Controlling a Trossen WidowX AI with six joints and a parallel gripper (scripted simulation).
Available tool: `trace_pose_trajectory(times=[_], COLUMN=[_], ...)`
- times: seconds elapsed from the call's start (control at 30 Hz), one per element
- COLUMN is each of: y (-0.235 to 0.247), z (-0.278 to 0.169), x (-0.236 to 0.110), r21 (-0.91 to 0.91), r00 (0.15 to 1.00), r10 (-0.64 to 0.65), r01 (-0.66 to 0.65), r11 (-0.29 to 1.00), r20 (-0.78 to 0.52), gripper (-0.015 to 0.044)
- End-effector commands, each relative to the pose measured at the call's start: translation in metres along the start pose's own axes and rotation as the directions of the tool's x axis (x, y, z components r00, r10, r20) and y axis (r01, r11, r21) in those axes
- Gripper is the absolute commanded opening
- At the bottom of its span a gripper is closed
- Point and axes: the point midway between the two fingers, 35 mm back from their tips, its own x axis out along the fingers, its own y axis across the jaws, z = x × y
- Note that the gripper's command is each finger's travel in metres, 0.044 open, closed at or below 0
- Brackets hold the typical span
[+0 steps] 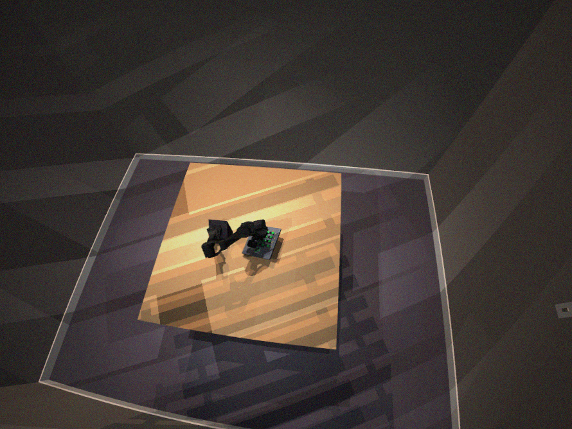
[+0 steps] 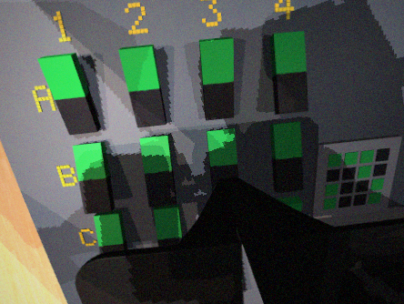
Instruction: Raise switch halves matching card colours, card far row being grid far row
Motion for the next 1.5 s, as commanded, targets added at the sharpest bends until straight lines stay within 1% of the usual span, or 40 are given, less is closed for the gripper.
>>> trace_pose_trajectory(times=[0.0,1.47], y=[0.0007,0.0006], z=[-0.0006,-0.0008], x=[0.0008,0.0067], r21=[-0.003,-0.003], r00=[1.000,1.000], r10=[0.003,0.003], r01=[-0.003,-0.003], r11=[1.000,1.000], r20=[-0.002,-0.002], gripper=[0.0000,0.0000])
